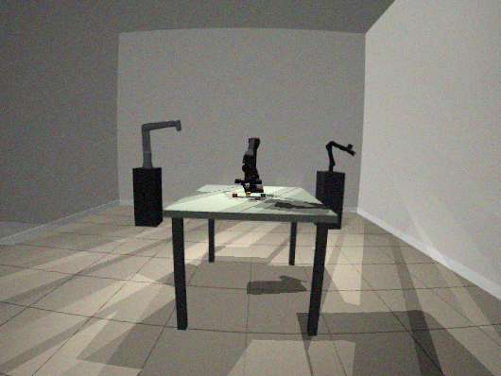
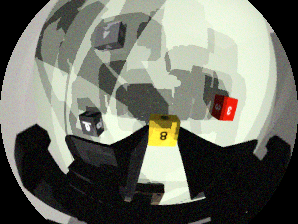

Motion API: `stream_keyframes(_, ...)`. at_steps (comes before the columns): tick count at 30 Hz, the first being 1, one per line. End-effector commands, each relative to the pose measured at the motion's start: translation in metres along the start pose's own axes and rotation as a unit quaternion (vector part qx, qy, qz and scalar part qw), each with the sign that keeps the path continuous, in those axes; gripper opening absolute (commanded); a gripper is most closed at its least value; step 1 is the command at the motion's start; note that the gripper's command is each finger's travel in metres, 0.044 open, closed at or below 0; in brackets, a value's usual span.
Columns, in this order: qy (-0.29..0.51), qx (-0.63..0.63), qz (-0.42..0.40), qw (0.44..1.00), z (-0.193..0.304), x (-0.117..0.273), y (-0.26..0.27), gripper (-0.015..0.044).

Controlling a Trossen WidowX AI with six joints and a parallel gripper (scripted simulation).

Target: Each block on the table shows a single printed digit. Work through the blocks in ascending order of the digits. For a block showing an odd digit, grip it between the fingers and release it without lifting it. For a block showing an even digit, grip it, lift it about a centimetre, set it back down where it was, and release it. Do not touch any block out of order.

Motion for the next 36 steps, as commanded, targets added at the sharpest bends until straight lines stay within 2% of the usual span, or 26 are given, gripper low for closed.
stream_keyframes(1, -0.006, -0.001, -0.002, 1.0, -0.002, 0.006, 0.0, 0.012)
stream_keyframes(34, -0.006, -0.001, -0.002, 1.0, -0.002, -0.009, 0.0, 0.012)
stream_keyframes(36, -0.006, -0.001, -0.002, 1.0, -0.002, -0.009, 0.0, 0.0173)
Point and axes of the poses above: the point midway between the two fingers, 35 mm back from their tips, its own x axis back along the fingers, its own y axis across the jaws, z = x × y, the point moved 8 cm from there along x, back along the fingers, and after that the axes turned 2 degrees about x, right-handed, at the moved point
